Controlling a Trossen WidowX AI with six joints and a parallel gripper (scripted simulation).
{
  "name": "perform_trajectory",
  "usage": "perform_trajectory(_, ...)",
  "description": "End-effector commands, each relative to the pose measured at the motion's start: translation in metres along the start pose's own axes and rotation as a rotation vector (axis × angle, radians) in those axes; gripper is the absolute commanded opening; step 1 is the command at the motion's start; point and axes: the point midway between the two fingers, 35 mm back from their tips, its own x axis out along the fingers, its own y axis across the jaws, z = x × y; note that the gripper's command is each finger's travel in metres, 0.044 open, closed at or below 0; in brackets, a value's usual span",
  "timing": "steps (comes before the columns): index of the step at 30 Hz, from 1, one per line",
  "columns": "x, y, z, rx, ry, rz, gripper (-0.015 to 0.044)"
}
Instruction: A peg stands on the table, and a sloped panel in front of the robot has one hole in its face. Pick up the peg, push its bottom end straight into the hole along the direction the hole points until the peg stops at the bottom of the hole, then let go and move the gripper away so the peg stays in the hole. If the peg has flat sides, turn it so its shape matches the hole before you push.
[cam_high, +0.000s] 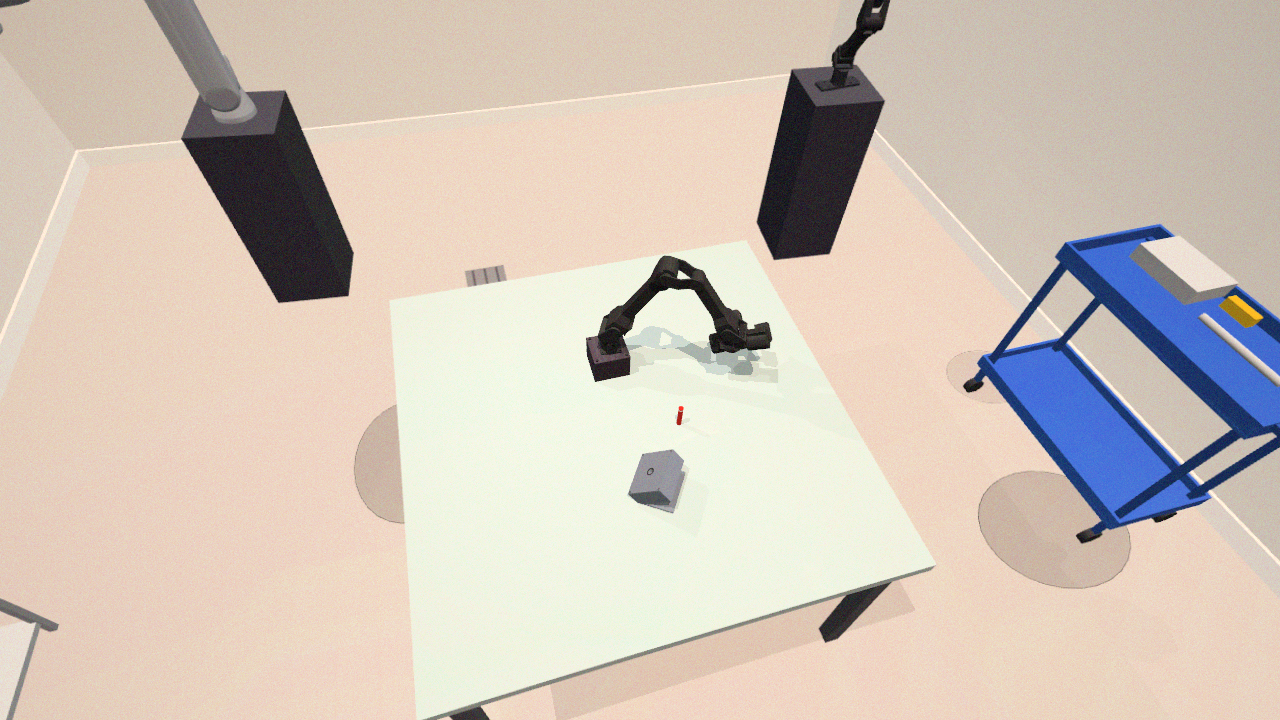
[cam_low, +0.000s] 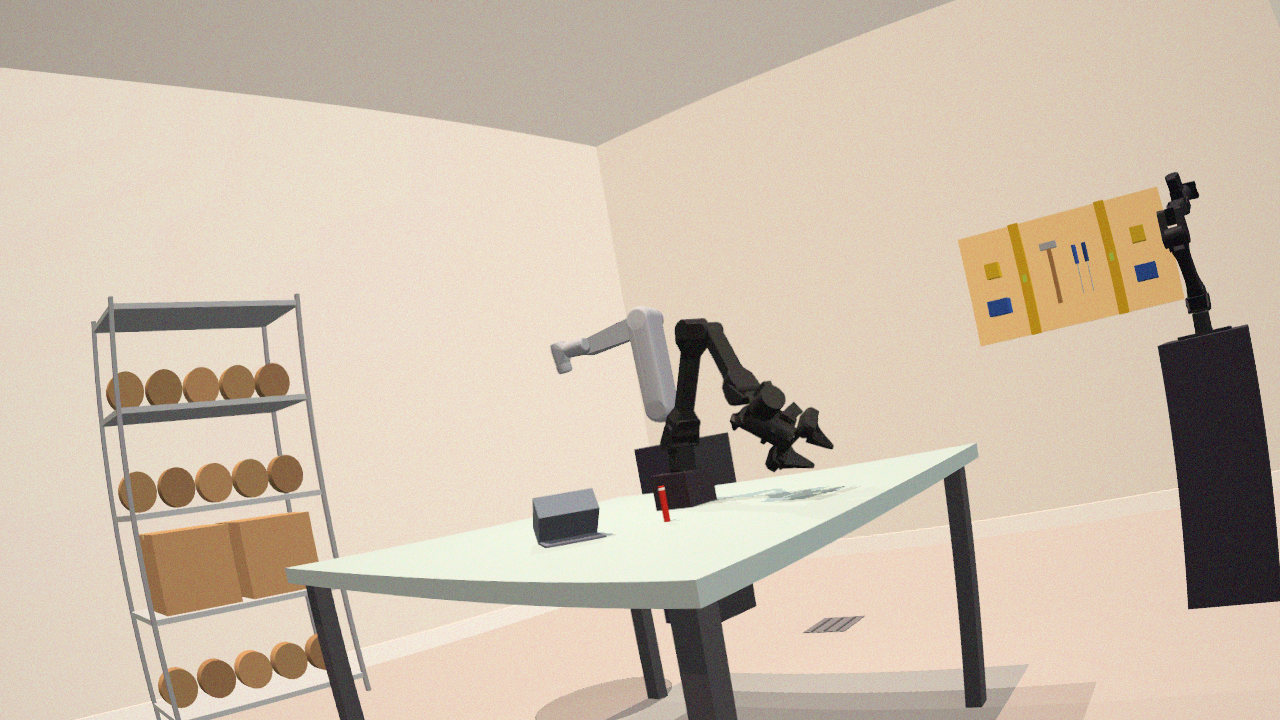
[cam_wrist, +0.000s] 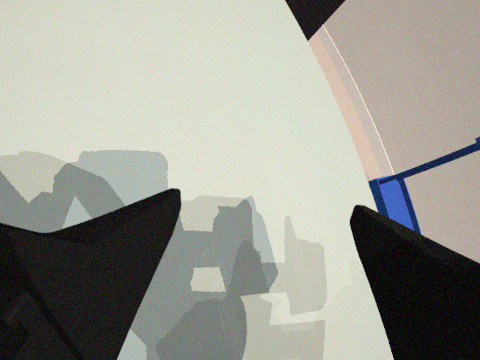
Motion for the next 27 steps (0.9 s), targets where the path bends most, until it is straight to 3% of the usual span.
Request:
perform_trajectory(1, -0.001, 0.000, -0.001, 0.006, 0.003, 0.000, 0.0426)
perform_trajectory(27, -0.109, 0.023, -0.079, 0.905, 0.398, -0.148, 0.0440)
